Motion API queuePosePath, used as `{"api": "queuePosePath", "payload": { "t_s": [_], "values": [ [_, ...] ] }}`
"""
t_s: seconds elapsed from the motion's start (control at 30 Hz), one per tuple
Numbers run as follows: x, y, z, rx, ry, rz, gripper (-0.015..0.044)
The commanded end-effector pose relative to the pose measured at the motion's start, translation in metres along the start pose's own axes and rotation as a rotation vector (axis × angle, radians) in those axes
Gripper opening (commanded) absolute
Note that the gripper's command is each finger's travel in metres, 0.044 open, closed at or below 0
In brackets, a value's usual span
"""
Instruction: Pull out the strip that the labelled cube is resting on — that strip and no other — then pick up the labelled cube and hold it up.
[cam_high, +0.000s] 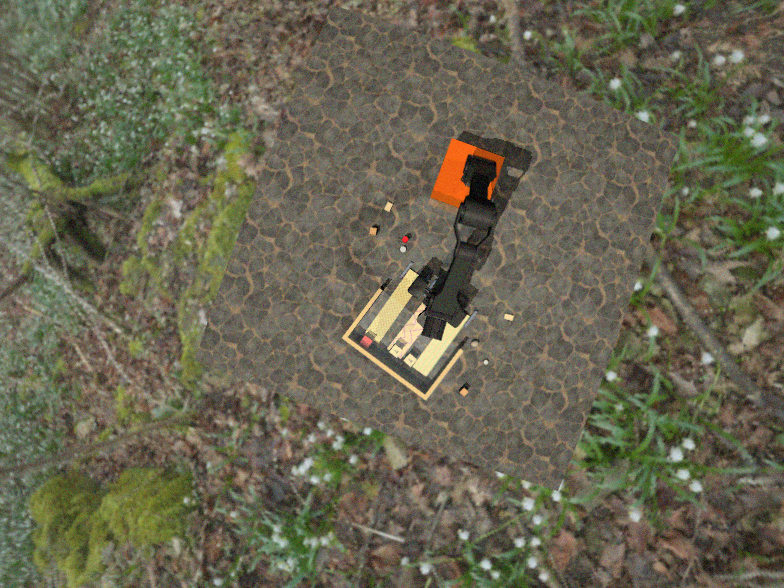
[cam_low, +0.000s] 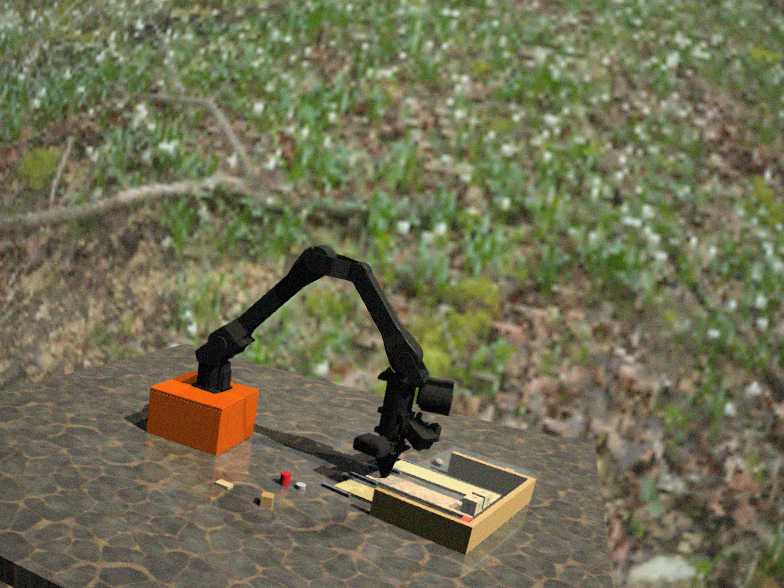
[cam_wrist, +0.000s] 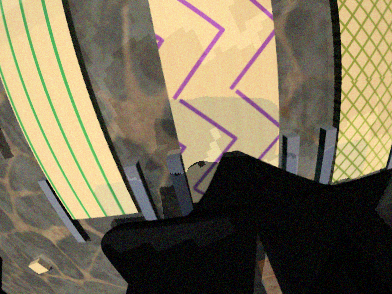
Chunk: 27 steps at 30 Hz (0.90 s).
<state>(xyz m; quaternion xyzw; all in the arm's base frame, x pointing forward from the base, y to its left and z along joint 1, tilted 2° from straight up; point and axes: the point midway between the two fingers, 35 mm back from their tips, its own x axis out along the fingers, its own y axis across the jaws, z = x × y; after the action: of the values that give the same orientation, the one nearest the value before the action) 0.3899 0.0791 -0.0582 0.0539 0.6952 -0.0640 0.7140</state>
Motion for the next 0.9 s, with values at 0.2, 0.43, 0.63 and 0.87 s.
{"api": "queuePosePath", "payload": {
  "t_s": [0.2, 0.43, 0.63, 0.87],
  "values": [
    [0.005, 0.0, 0.002, -0.004, 0.001, -0.005, 0.0],
    [0.005, 0.0, 0.002, -0.004, 0.001, -0.005, 0.0],
    [0.005, 0.001, -0.007, -0.004, 0.002, -0.005, 0.0],
    [0.006, 0.001, -0.017, -0.004, 0.003, -0.005, 0.0]
  ]
}}
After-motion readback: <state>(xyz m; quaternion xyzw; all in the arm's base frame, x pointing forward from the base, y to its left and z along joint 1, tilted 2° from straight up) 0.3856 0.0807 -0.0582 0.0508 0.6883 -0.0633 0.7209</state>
